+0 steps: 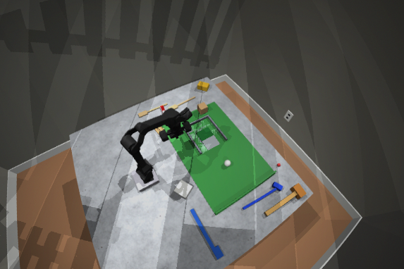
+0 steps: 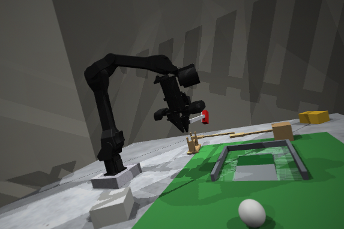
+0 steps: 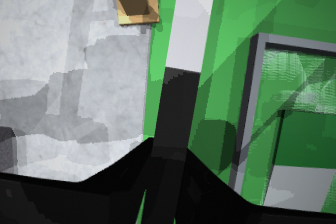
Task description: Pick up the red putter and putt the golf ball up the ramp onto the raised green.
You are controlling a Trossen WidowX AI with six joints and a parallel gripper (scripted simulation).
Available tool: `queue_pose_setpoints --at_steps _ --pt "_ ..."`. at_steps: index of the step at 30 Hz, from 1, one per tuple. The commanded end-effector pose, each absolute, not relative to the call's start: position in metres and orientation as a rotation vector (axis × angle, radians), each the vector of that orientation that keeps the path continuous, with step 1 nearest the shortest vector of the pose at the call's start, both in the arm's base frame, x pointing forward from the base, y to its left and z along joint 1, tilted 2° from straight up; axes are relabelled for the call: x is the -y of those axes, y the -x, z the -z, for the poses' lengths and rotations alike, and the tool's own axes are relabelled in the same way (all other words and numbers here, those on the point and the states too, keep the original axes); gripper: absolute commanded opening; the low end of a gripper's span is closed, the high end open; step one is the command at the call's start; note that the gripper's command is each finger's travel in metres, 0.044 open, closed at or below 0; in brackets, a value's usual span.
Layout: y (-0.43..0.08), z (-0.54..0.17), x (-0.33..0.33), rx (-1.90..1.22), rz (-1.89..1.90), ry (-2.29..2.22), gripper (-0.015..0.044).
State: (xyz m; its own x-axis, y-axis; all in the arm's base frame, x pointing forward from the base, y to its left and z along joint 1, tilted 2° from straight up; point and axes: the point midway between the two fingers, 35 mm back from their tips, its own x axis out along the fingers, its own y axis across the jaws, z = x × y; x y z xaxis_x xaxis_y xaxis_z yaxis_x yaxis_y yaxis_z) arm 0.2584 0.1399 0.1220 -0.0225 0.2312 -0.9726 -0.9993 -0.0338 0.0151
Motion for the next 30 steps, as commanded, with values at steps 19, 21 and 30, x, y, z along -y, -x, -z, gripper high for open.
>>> queue_pose_setpoints --at_steps 19,21,30 --pt "-0.316 -0.129 -0.02 -1.287 -0.855 0.71 0.0" --pt "-0.318 -0.129 -0.008 -1.31 -0.809 0.676 0.0" --pt "-0.322 -0.133 0.048 -1.404 -0.606 0.519 0.0"
